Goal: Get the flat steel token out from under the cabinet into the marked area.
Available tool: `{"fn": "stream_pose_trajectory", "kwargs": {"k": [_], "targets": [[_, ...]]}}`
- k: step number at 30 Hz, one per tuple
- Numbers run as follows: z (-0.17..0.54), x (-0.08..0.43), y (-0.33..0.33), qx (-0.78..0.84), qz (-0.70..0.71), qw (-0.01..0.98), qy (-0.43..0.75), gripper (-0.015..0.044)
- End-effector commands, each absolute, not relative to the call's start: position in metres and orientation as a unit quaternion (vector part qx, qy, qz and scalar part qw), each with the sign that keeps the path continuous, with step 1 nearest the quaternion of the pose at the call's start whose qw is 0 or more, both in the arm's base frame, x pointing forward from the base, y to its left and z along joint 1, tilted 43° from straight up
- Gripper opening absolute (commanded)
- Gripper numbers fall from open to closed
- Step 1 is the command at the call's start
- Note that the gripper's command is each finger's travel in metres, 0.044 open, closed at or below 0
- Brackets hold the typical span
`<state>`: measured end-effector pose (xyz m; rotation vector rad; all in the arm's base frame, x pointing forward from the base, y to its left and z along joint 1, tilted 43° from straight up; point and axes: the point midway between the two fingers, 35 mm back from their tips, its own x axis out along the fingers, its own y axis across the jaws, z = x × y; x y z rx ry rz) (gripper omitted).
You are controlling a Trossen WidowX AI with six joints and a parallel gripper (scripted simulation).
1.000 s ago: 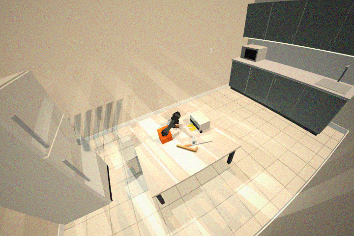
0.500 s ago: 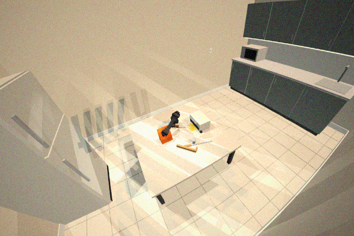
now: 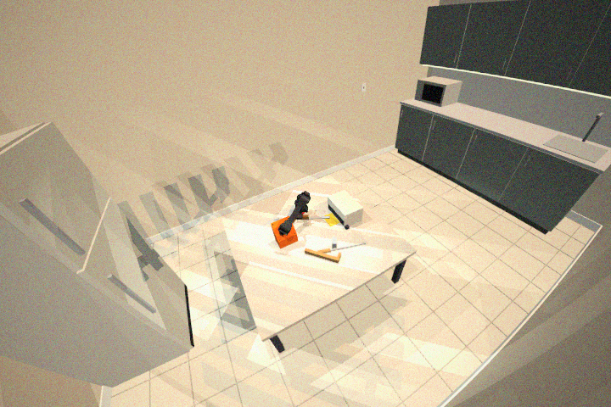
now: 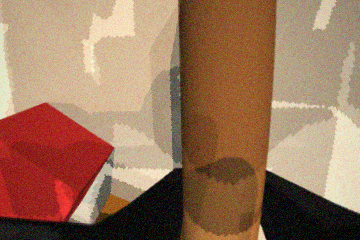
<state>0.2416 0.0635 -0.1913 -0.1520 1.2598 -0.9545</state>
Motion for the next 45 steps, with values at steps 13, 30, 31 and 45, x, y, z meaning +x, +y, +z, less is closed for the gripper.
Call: {"fn": "stream_pose_trajectory", "kwargs": {"k": [13, 30, 31, 45], "targets": [[-0.192, 0.241, 0.066, -0.116, -0.387, 0.696, 0.594, 0.0], [-0.189, 0.251, 0.063, -0.135, -0.371, 0.692, 0.604, 0.0], [-0.188, 0.253, 0.062, -0.135, -0.371, 0.692, 0.604, 0.0], [-0.187, 0.255, 0.059, -0.134, -0.374, 0.692, 0.603, 0.02]]}}
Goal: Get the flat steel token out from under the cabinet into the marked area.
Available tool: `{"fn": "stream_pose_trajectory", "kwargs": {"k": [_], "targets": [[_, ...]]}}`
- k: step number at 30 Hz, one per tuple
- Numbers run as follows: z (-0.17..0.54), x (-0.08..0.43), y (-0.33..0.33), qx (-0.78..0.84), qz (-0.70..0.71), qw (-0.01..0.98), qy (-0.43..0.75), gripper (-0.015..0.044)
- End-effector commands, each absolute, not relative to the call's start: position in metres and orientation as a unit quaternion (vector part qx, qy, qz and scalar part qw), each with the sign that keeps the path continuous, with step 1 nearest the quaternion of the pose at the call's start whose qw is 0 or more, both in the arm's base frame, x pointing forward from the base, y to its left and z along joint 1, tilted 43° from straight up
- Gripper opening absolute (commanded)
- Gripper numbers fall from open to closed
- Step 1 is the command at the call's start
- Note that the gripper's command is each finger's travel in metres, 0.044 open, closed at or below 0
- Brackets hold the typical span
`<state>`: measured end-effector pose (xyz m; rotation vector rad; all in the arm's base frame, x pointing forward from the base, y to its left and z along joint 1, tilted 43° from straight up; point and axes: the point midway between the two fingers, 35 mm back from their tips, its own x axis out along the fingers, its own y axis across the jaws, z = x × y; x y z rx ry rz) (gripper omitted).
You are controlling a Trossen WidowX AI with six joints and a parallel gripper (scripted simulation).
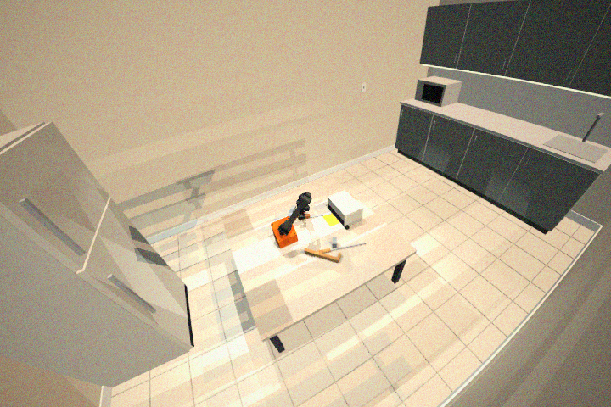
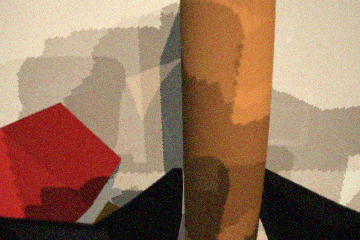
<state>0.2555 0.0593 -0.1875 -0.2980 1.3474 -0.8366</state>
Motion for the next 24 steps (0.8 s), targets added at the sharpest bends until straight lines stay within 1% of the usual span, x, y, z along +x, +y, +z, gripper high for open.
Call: {"fn": "stream_pose_trajectory", "kwargs": {"k": [1, 4, 7, 22, 24], "targets": [[-0.1875, 0.2555, 0.0593, -0.133, -0.374, 0.692, 0.603, 0.02], [-0.1875, 0.2555, 0.0593, -0.133, -0.374, 0.692, 0.603, 0.02], [-0.1875, 0.2555, 0.0593, -0.133, -0.374, 0.692, 0.603, 0.027], [-0.1908, 0.2534, 0.0566, -0.133, -0.373, 0.693, 0.603, 0.027], [-0.1894, 0.2548, 0.0584, -0.131, -0.374, 0.693, 0.602, 0.0218]]}}
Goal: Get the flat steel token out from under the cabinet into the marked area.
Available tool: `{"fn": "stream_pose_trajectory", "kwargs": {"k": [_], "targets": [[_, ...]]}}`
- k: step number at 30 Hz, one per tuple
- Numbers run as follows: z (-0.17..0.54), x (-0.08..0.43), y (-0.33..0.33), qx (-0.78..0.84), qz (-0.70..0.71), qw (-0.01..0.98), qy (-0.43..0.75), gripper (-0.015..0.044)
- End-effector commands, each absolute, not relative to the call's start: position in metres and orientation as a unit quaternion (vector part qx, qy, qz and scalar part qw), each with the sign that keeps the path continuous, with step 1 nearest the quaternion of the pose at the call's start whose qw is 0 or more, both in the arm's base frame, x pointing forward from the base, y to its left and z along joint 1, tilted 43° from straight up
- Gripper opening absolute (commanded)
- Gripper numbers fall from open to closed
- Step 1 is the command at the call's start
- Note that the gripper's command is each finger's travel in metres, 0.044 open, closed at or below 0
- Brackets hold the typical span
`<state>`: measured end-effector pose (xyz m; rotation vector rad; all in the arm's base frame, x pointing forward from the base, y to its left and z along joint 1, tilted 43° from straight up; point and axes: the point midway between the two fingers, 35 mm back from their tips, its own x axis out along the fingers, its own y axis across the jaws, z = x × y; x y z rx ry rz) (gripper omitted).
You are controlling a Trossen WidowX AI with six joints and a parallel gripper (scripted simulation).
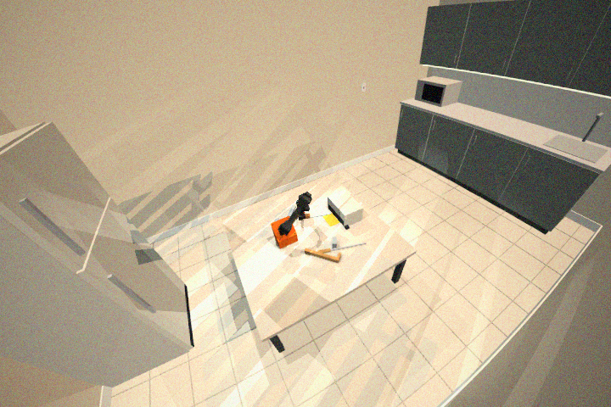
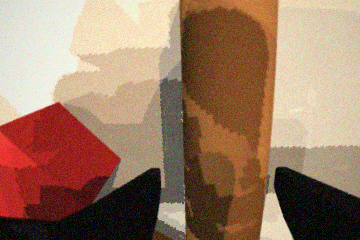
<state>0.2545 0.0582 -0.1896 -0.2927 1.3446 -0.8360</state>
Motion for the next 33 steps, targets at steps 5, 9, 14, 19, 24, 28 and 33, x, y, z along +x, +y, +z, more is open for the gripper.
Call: {"fn": "stream_pose_trajectory", "kwargs": {"k": [5, 9, 14, 19, 24, 28, 33], "targets": [[-0.189, 0.255, 0.058, -0.131, -0.374, 0.693, 0.602, 0.0125], [-0.189, 0.255, 0.058, -0.131, -0.374, 0.693, 0.602, 0.0098], [-0.189, 0.255, 0.058, -0.131, -0.374, 0.693, 0.602, 0.0006], [-0.19, 0.252, 0.06, -0.131, -0.374, 0.693, 0.602, 0.0], [-0.191, 0.247, 0.062, -0.131, -0.374, 0.693, 0.602, 0.0], [-0.19, 0.251, 0.061, -0.134, -0.371, 0.693, 0.604, 0.0], [-0.188, 0.26, 0.059, -0.141, -0.366, 0.691, 0.607, 0.0]]}}
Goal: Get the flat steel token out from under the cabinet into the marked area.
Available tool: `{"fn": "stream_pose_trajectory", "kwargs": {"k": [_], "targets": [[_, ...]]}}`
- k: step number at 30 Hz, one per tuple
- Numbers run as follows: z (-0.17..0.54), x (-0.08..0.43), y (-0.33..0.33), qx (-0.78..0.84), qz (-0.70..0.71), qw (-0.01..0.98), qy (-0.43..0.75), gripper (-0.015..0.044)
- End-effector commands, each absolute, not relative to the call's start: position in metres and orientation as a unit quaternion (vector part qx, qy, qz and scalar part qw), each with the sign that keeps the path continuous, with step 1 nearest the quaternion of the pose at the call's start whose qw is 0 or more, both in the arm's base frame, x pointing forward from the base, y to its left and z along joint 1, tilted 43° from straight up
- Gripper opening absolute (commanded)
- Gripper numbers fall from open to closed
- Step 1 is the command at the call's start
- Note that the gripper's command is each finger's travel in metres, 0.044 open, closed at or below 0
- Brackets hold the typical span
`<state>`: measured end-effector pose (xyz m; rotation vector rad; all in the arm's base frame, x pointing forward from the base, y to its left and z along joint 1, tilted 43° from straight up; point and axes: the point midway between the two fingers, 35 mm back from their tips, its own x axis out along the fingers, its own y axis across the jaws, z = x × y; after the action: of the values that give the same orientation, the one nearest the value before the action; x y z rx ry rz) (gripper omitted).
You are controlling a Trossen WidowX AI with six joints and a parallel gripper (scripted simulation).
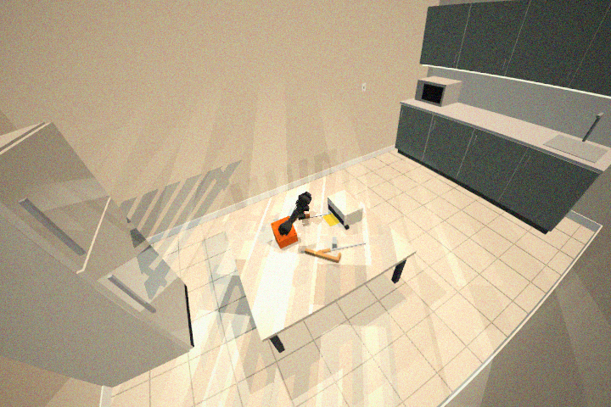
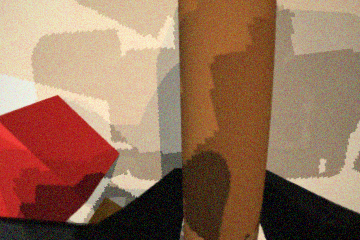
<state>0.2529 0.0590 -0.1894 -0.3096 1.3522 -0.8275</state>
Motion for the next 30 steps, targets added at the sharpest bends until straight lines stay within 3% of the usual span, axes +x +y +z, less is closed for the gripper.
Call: {"fn": "stream_pose_trajectory", "kwargs": {"k": [1, 30], "targets": [[-0.188, 0.262, 0.058, -0.142, -0.365, 0.691, 0.608, 0.0], [-0.178, 0.309, 0.047, -0.15, -0.359, 0.69, 0.611, 0.0]]}}
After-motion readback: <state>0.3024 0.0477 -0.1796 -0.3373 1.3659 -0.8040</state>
